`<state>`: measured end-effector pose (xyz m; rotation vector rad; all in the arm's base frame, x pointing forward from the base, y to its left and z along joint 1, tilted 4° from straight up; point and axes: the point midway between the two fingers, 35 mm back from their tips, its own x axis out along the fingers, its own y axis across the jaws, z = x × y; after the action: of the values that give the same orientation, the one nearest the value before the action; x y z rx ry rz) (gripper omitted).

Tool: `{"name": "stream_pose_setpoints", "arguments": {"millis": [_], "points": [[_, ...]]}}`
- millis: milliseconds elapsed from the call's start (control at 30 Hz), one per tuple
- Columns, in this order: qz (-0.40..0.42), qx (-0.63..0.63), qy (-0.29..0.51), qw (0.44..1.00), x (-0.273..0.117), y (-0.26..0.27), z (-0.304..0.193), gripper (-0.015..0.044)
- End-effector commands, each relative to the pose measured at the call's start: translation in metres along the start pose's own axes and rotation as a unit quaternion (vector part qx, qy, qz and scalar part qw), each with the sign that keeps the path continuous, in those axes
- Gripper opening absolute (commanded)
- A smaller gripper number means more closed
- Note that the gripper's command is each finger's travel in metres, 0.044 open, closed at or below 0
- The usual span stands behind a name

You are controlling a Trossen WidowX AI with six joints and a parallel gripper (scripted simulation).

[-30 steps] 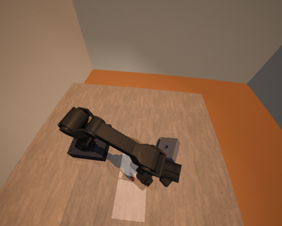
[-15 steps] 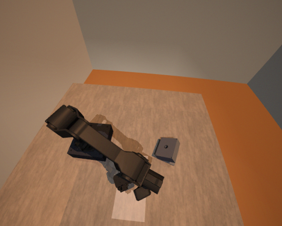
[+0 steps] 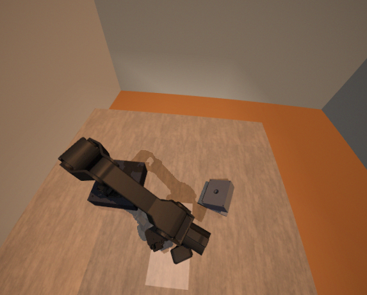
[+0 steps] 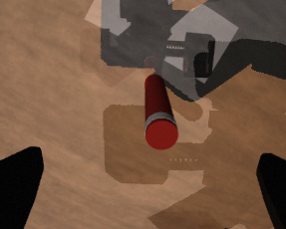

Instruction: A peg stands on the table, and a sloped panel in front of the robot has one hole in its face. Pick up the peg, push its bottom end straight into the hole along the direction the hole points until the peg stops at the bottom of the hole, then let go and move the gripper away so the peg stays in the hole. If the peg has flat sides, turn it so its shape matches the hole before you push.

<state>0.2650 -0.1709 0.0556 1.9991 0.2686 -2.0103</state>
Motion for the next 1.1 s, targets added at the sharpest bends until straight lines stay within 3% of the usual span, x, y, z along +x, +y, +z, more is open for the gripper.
{"name": "stream_pose_setpoints", "arguments": {"millis": [0, 1067], "points": [[-0.004, 0.001, -0.006, 1.000, 0.010, -0.002, 0.002, 0.0440], [-0.004, 0.001, -0.007, 1.000, 0.056, -0.004, 0.005, 0.0440]]}}
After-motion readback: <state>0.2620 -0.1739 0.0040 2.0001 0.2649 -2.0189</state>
